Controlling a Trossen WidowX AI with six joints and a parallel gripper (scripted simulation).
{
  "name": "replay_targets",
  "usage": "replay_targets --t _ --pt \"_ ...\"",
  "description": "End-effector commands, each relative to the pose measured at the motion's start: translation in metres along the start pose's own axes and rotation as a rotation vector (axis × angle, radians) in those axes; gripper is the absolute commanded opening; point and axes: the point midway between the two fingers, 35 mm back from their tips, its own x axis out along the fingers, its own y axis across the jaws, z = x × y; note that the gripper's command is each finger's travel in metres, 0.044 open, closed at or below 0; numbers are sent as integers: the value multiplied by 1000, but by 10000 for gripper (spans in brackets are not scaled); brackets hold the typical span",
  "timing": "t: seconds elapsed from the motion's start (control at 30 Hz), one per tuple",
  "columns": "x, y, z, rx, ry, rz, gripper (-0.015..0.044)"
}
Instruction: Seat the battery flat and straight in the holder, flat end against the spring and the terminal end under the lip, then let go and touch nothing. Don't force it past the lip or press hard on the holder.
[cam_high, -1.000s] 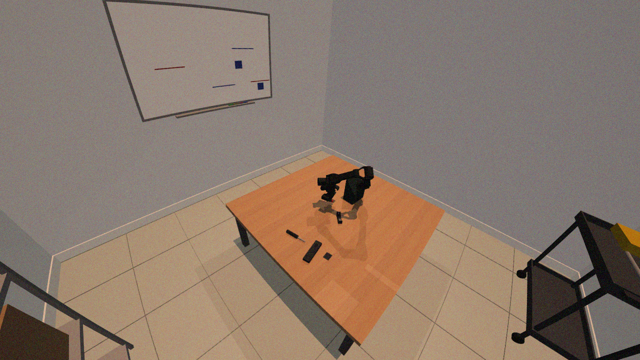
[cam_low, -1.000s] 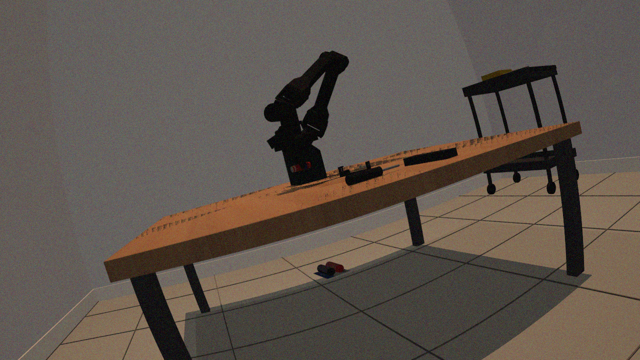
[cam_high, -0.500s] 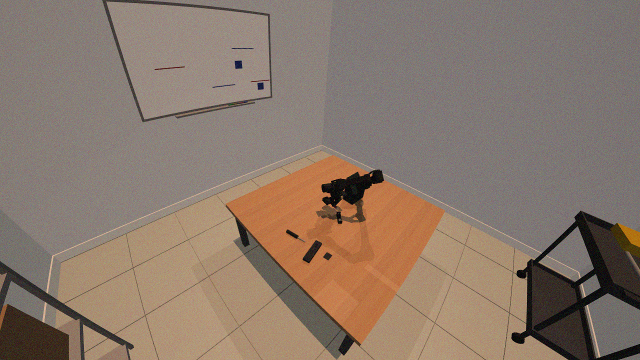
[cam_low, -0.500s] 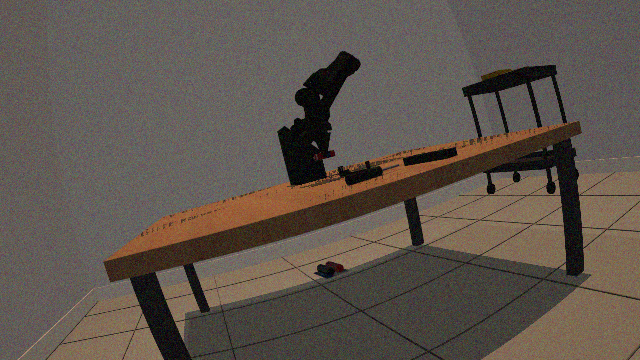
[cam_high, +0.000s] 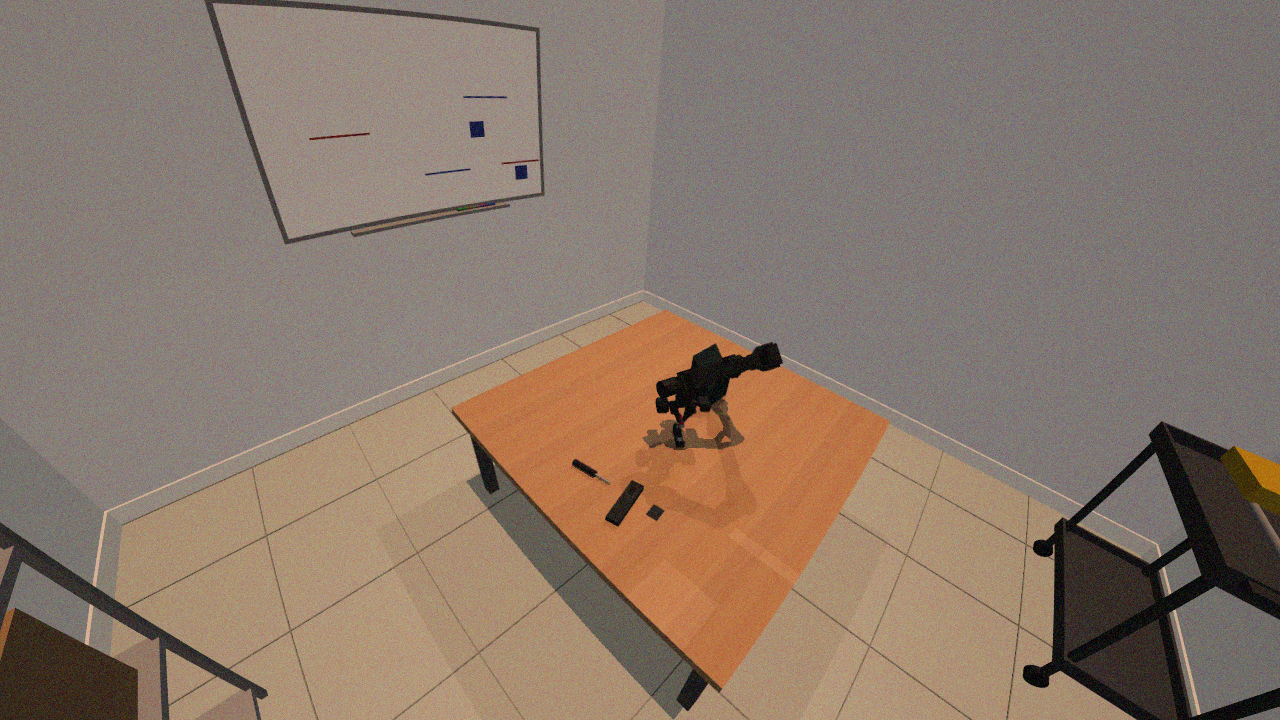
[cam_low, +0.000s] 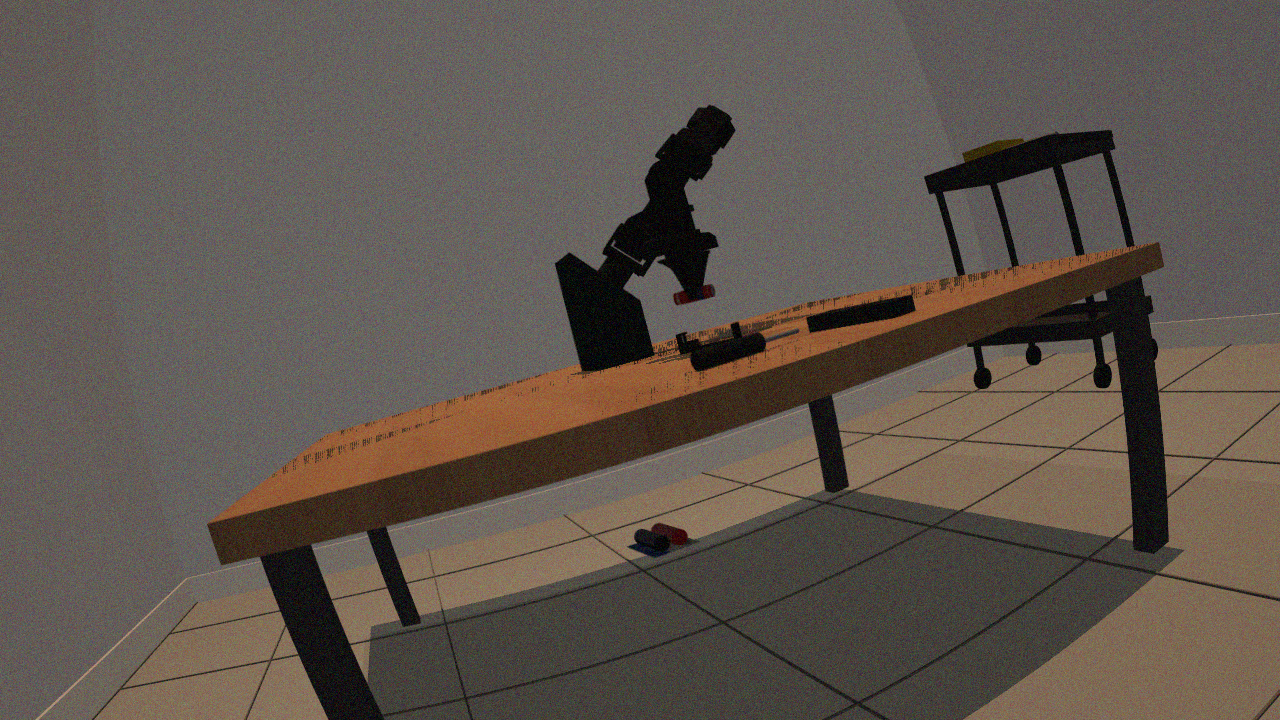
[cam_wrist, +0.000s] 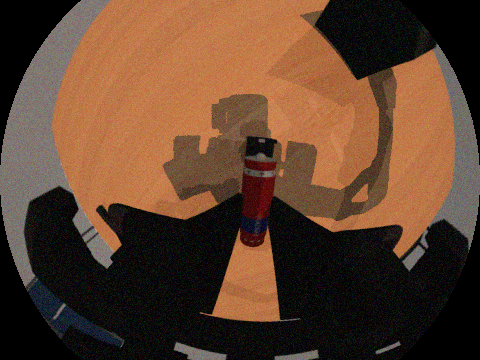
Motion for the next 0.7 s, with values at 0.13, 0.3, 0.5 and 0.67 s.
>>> replay_targets --t 0.13,0.3,0.5,0.67 --pt "3 -2 -4 38 -29 -1 60" --pt "21 -2 -1 37 -140 -6 60" --pt "38 -2 2 29 -249 -7 60" --pt "39 -2 1 29 -258 -11 60"
